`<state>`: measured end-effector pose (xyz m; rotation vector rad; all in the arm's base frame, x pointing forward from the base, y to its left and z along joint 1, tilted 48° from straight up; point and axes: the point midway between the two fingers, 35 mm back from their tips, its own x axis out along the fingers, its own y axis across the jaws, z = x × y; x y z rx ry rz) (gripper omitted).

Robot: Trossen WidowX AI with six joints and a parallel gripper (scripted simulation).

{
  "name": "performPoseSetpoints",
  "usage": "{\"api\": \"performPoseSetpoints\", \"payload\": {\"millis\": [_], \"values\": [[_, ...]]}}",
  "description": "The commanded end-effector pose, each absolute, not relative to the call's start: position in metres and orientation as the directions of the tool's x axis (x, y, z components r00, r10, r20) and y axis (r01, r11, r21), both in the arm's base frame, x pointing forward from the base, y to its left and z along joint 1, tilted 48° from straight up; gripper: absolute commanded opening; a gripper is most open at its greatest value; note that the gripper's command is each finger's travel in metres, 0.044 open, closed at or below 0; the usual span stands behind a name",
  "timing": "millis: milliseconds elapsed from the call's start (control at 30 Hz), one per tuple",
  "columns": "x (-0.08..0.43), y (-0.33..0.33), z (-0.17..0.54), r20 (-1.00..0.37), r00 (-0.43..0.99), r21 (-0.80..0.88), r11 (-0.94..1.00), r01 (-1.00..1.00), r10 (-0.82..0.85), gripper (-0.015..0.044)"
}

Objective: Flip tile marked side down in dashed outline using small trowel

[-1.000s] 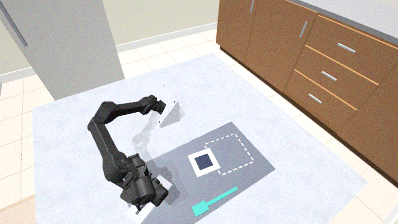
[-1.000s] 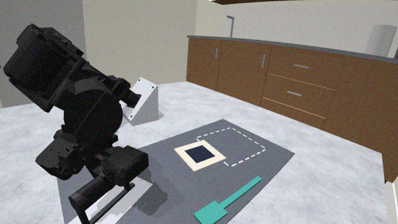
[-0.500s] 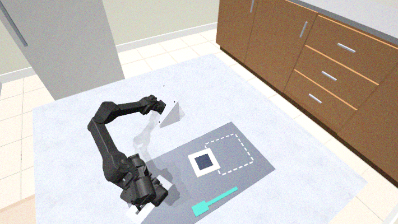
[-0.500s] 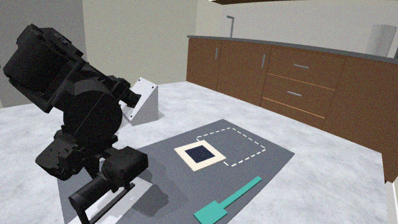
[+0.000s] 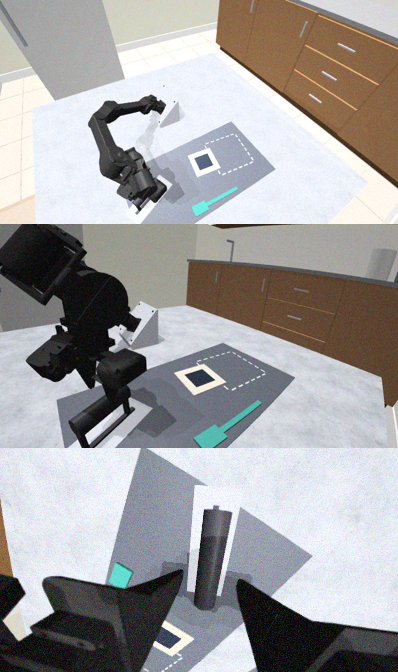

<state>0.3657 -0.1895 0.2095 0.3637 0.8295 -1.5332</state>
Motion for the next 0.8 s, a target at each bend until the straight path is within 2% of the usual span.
{"api": "performPoseSetpoints", "payload": {"millis": [0,100,300,533,767], "values": [[0.367,-0.185,0.213,-0.669,-0.163,-0.284,0.048,0.958,-0.725,0.0270],[0.368,-0.179,0.217,-0.667,-0.147,-0.289,0.072,0.955,-0.730,0.0300],[0.361,-0.184,0.211,-0.729,-0.098,-0.234,0.113,0.966,-0.677,0.0300],[0.349,-0.193,0.200,-0.812,0.046,-0.092,0.206,0.974,-0.582,0.0300],[0.340,-0.200,0.194,-0.830,0.229,0.067,0.318,0.946,-0.508,0.0300]]}}
